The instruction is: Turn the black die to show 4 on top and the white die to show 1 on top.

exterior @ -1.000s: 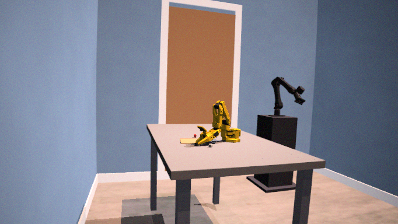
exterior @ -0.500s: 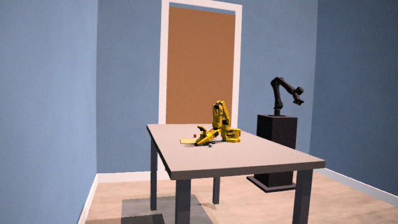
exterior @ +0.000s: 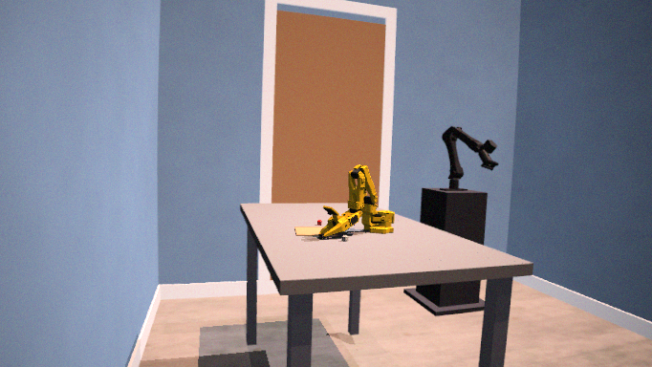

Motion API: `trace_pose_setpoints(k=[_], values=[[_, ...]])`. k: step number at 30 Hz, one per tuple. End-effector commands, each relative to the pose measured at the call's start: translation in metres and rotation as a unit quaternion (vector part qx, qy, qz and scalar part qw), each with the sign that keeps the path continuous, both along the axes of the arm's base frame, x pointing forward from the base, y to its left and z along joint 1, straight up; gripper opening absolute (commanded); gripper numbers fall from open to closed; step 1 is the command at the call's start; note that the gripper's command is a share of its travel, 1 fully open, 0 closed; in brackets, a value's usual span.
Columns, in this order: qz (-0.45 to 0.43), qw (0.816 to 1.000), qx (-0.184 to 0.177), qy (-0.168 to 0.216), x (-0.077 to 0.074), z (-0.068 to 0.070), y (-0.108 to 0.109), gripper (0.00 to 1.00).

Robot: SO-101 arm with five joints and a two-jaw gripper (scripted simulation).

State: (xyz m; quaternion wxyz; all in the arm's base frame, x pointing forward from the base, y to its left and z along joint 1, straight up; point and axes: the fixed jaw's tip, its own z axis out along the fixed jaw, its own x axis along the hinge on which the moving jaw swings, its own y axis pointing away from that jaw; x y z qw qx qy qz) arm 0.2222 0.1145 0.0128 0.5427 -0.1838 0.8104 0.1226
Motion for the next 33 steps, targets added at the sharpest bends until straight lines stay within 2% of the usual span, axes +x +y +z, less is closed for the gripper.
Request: trace_pose_setpoints(k=[1,16,27,33], values=[[0.006,1.000,0.006,-0.020,0.0032,0.0066,0.0043,0.13],[0.006,1.000,0.006,-0.020,0.0032,0.0066,0.0043,0.26],[0.006,1.000,0.006,-0.020,0.0033,0.0070,0.0044,0.27],[0.006,1.000,0.006,-0.020,0.0054,0.0153,0.0054,0.27]])
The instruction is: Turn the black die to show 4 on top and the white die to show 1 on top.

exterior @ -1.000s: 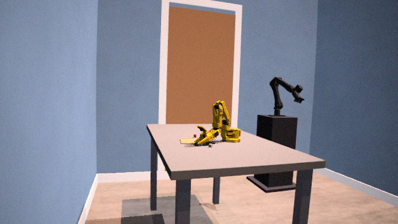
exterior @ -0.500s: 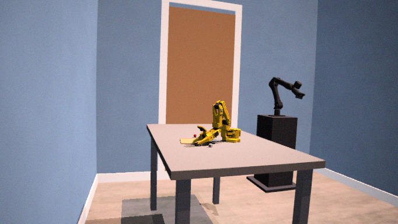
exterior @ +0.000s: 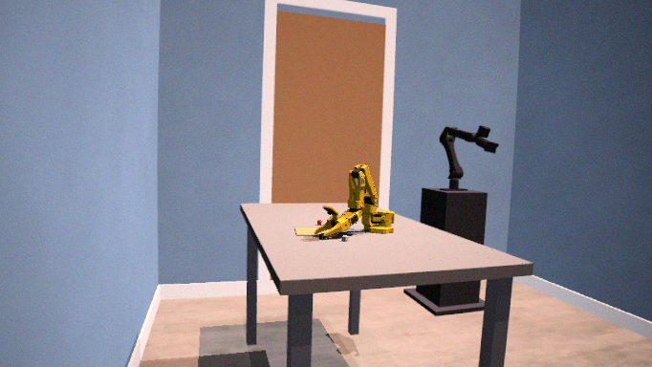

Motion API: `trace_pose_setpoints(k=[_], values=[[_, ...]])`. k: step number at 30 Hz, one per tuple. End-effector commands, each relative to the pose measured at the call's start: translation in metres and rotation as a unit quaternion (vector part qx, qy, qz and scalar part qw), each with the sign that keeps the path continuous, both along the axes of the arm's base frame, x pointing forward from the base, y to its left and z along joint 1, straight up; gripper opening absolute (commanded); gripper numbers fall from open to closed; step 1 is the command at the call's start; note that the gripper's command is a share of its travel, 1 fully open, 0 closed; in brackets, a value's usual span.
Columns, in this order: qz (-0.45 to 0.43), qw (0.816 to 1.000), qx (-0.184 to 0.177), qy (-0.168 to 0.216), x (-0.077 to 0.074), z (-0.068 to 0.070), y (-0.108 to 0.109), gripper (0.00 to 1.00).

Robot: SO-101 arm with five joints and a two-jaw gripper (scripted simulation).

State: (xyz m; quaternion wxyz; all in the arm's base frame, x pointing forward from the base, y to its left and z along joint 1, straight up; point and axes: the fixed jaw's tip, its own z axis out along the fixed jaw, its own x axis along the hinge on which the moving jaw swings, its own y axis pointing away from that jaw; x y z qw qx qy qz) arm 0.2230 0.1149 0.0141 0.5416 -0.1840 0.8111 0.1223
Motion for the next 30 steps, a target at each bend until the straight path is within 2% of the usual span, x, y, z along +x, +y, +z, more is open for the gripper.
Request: trace_pose_setpoints(k=[1,6,8,16,30], values=[[0.006,1.000,0.007,-0.021,0.005,0.017,0.005,0.27],[0.006,1.000,0.007,-0.021,0.006,0.032,0.006,0.27],[0.006,1.000,0.007,-0.021,0.006,0.032,0.006,0.27],[0.006,1.000,0.007,-0.021,0.003,0.053,0.004,0.27],[0.006,1.000,0.007,-0.021,0.002,0.057,0.004,0.27]])
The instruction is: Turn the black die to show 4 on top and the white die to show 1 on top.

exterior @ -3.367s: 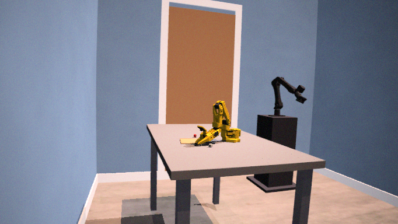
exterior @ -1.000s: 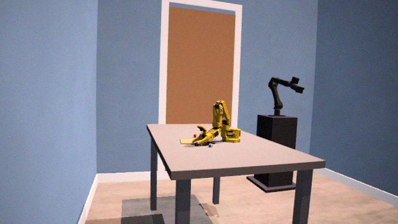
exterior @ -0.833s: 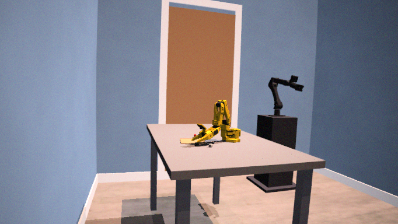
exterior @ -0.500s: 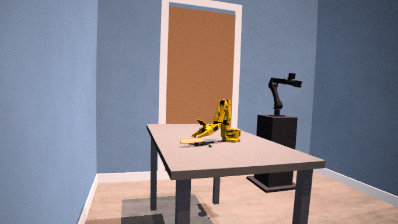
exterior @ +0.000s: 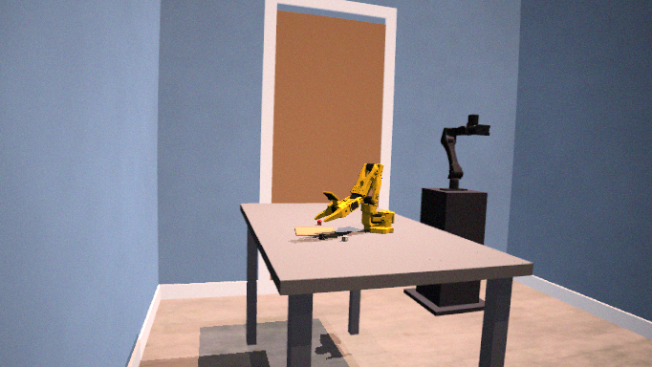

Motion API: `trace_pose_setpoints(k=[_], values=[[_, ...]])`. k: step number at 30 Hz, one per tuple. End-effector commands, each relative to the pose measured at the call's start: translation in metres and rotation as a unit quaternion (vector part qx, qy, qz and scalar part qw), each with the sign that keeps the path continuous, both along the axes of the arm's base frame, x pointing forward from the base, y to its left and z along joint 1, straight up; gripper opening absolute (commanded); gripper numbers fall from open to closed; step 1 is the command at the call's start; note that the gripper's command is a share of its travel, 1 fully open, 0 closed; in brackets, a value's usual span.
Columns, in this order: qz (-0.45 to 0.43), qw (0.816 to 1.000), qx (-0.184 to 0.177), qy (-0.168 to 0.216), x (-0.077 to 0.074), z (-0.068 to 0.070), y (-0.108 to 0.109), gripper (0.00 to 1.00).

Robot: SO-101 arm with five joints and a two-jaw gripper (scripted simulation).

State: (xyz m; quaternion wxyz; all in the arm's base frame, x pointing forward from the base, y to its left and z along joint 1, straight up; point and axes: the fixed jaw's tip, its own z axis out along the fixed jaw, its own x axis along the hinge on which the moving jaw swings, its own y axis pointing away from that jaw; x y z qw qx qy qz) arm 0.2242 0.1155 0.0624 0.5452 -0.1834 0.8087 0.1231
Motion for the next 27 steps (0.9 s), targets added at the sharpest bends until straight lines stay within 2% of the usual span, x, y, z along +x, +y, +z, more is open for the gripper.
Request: trace_pose_setpoints(k=[1,13,17,21,27], values=[[0.006,1.000,0.005,-0.017,0.001,0.008,0.003,0.27],[0.006,1.000,0.005,-0.017,0.001,0.008,0.003,0.27],[0.006,1.000,0.009,-0.025,0.002,0.012,0.003,0.27],[0.006,0.998,0.022,-0.054,0.004,0.027,0.005,0.26],[0.006,0.990,0.059,-0.129,0.005,0.065,0.005,0.26]])
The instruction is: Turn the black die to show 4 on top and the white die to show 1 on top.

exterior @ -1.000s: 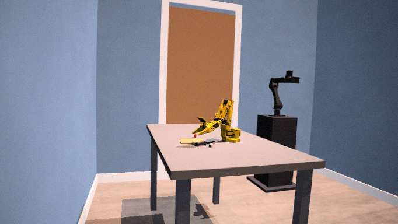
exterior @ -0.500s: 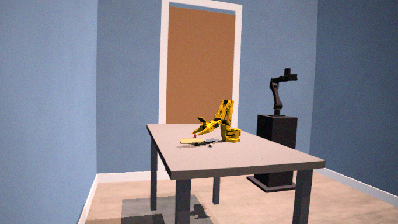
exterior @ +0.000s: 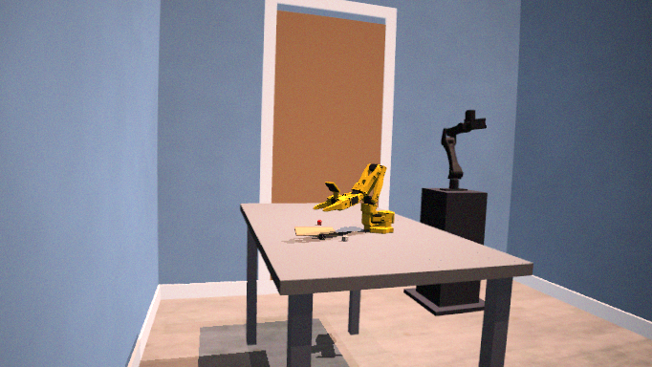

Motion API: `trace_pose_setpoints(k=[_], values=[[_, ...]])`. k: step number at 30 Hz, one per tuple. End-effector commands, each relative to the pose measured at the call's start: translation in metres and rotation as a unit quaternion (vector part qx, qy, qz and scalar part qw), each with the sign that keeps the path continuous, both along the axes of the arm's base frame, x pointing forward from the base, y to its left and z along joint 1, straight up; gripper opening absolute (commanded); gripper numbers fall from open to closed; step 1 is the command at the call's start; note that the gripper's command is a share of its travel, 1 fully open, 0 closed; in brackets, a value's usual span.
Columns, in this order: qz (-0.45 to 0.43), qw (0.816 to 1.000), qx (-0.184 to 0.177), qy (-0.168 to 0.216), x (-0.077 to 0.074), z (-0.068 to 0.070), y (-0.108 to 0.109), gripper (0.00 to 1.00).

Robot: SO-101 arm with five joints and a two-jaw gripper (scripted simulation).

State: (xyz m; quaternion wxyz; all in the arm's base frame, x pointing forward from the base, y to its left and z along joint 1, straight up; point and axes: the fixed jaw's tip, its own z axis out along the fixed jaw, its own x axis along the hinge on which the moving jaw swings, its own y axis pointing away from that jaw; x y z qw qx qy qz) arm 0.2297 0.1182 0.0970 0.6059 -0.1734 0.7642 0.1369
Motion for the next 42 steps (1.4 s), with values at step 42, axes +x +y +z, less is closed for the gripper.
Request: trace_pose_setpoints(k=[42], values=[[0.008,0.994,0.048,-0.098,0.010,0.087,0.009,0.25]])
